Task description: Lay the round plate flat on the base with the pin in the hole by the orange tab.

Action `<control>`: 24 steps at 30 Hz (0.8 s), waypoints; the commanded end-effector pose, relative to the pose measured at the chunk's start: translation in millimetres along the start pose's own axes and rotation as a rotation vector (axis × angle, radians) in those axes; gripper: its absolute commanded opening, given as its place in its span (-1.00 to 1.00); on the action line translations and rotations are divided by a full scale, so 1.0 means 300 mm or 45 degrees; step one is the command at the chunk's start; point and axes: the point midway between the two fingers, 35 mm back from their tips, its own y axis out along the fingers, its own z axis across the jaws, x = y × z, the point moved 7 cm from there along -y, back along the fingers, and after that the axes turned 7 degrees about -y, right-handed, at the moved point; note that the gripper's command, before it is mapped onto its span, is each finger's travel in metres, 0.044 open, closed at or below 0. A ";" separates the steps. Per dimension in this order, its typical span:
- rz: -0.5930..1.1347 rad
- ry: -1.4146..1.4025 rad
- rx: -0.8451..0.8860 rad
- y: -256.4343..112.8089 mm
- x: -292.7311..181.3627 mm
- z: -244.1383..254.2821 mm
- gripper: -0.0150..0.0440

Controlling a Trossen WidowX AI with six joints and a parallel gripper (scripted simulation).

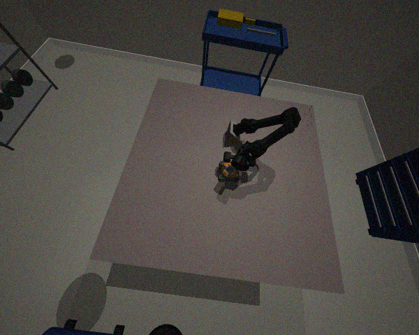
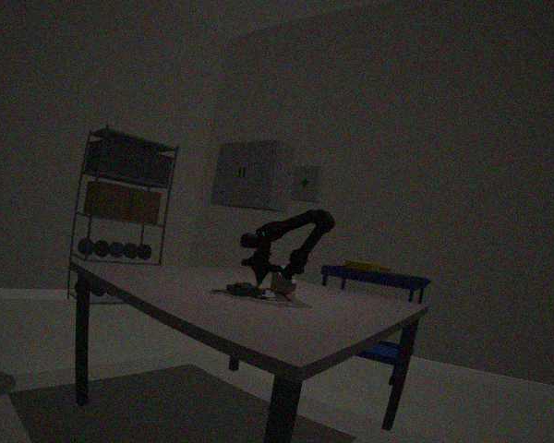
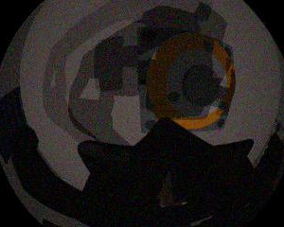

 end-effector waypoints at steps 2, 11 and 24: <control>-0.007 -0.008 0.003 -0.005 0.027 0.019 -0.49; -0.008 -0.008 0.003 -0.012 0.050 0.031 -0.49; -0.008 -0.008 0.003 -0.016 0.076 0.039 -0.49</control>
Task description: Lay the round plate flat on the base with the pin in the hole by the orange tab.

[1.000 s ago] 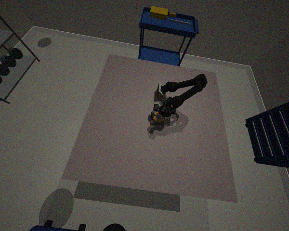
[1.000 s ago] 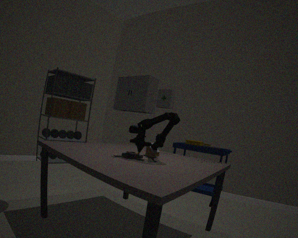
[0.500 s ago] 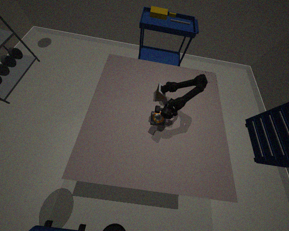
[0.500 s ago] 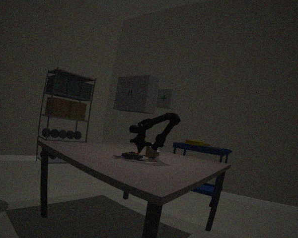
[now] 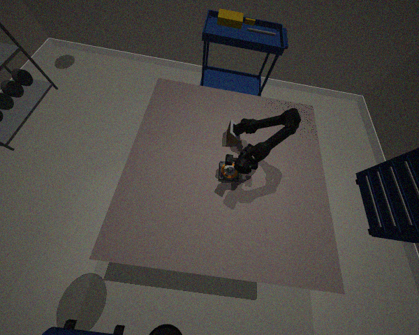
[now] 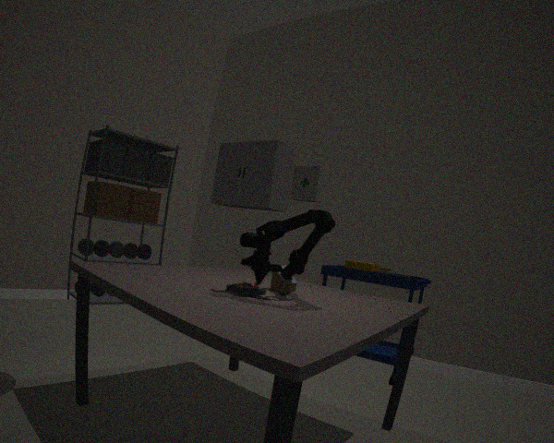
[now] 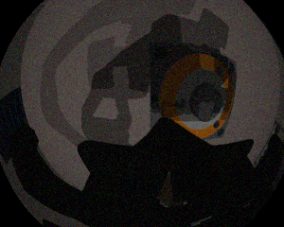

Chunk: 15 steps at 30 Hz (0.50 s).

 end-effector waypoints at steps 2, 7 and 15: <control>-0.003 -0.001 0.004 0.001 0.016 0.006 -0.49; -0.004 0.000 0.003 -0.005 0.021 0.006 -0.49; -0.003 0.000 0.001 -0.138 0.012 0.006 -0.49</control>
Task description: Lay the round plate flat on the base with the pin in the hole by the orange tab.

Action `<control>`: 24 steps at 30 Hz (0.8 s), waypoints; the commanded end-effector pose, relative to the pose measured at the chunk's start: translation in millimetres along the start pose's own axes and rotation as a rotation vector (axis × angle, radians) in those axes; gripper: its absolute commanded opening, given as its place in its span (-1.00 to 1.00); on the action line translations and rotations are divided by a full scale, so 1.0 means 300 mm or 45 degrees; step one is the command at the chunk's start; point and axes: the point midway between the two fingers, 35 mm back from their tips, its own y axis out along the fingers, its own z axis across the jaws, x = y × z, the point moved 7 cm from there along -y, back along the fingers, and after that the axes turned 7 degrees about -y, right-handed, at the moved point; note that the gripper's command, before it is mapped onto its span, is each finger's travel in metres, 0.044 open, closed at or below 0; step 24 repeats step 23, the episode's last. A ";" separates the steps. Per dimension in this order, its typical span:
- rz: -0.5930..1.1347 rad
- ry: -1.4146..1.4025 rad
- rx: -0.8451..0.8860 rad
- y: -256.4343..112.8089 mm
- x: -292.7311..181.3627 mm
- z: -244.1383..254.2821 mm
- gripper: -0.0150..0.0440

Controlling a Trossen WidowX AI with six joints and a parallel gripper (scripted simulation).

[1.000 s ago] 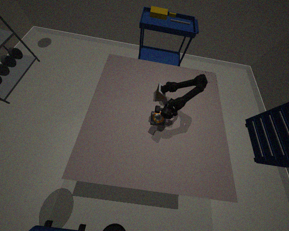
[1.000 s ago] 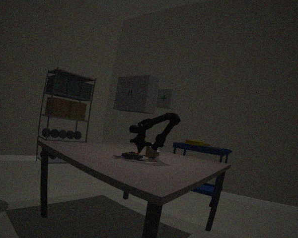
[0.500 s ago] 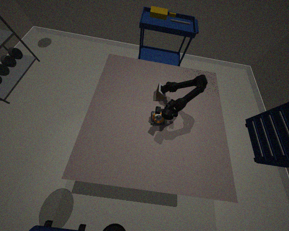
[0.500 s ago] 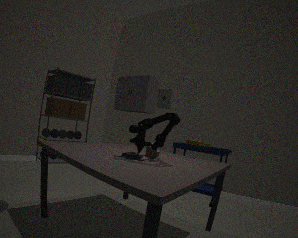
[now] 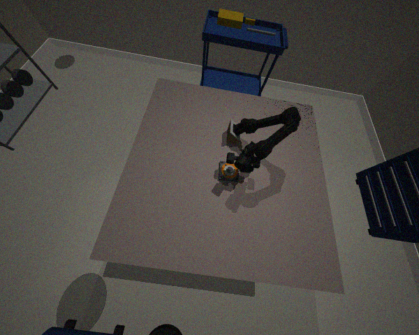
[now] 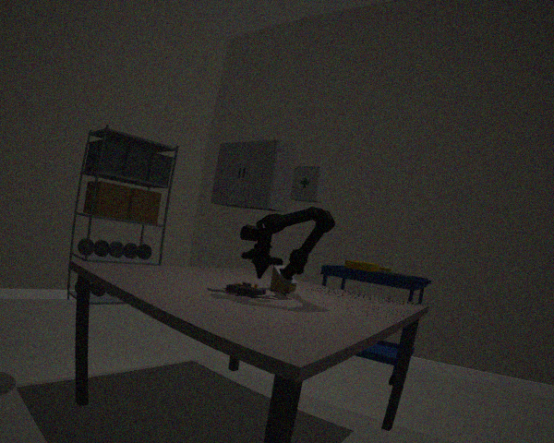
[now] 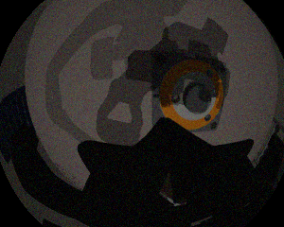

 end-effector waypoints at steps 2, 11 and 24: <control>-0.004 0.000 -0.002 -0.014 0.000 0.000 -0.49; -0.004 0.000 -0.002 -0.014 0.000 0.000 -0.49; -0.004 0.000 -0.002 -0.014 0.000 0.000 -0.49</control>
